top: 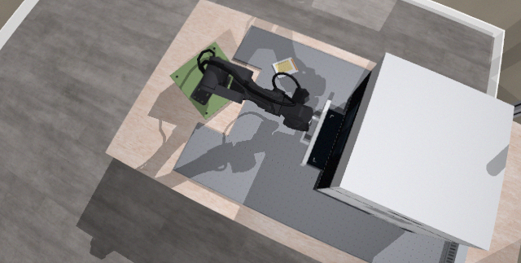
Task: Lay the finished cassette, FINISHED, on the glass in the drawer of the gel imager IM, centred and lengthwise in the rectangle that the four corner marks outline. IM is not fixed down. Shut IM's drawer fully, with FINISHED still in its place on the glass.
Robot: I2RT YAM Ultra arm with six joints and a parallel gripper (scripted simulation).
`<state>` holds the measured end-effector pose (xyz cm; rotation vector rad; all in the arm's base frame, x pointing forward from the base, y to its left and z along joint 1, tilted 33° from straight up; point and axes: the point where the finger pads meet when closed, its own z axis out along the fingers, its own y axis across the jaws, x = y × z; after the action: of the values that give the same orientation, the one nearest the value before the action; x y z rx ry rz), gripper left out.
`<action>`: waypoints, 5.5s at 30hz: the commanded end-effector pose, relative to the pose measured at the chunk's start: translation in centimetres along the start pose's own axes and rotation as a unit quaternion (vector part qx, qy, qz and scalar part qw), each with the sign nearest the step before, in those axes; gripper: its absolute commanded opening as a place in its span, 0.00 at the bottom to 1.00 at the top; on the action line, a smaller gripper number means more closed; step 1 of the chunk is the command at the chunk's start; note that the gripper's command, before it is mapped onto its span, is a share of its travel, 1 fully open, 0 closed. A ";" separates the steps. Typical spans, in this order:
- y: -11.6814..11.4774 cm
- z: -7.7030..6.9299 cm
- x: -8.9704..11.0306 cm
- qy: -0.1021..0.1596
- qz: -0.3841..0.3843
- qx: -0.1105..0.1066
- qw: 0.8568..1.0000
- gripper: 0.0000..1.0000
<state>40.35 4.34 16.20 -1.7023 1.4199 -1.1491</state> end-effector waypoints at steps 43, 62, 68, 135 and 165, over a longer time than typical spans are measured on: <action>3.4 -2.5 -0.3 -0.002 -0.001 -0.078 0.997 0.00; 4.6 -3.3 -0.3 -0.002 -0.001 -0.078 0.997 0.00; 4.6 -3.3 -0.3 -0.002 -0.001 -0.078 0.997 0.00; 8.3 -5.7 -0.2 -0.001 -0.002 -0.139 0.990 0.00; 8.1 -5.7 -0.2 -0.002 -0.001 -0.137 0.991 0.00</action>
<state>33.48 3.18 12.40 -1.8449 1.5988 -1.0251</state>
